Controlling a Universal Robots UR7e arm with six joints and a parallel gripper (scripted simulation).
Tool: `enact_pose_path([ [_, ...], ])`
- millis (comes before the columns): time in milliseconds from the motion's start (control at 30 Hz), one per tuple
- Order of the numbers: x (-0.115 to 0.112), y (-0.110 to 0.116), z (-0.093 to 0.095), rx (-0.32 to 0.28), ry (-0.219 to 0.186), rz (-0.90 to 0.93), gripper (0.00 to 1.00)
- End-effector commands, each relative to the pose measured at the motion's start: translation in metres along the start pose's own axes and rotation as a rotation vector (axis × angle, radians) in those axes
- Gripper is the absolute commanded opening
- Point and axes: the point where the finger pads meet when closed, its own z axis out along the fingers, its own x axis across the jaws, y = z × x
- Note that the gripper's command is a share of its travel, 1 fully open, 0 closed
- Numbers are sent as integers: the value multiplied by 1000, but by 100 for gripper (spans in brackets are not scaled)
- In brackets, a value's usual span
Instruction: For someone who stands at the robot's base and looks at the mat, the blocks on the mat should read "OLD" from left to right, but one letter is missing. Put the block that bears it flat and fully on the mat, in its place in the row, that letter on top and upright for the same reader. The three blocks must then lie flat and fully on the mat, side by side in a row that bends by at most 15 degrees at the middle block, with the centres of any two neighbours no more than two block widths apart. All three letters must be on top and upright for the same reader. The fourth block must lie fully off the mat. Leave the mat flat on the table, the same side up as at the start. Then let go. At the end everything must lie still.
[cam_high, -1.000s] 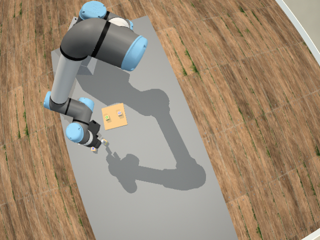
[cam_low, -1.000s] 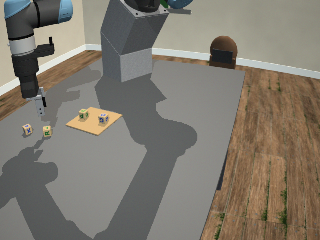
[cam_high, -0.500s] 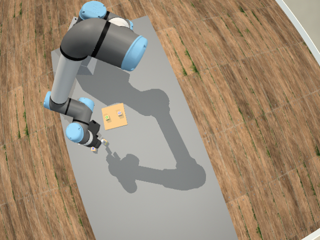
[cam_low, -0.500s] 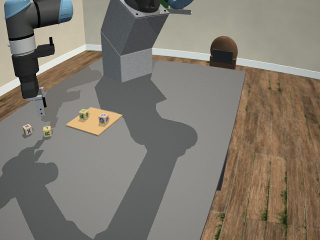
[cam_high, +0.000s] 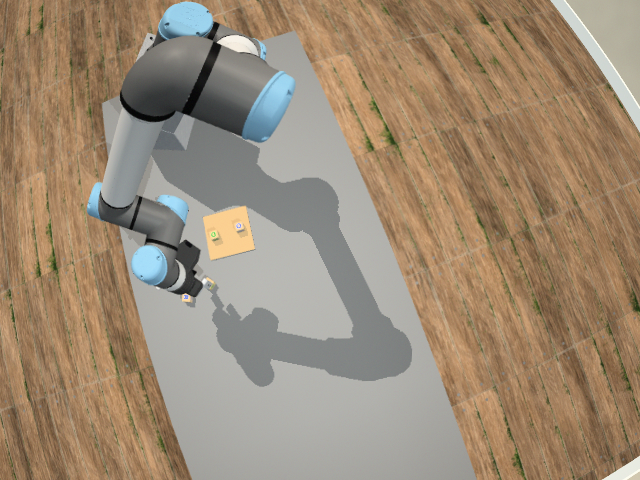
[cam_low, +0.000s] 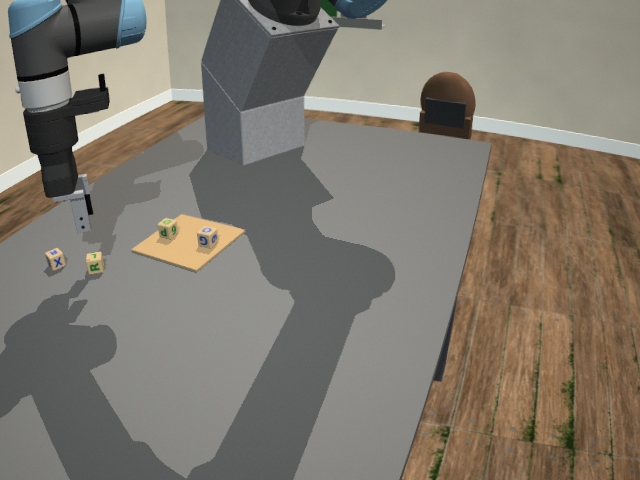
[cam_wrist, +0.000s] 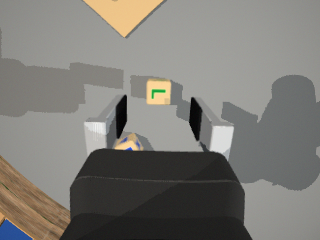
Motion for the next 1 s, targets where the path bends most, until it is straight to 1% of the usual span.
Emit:
enact_pose_path([
  [0, 1, 0, 1, 0, 1, -3, 100],
  [467, 1, 0, 3, 0, 1, -4, 100],
  [833, 2, 1, 11, -1, 1, -4, 100],
  [967, 2, 1, 16, -1, 1, -4, 100],
])
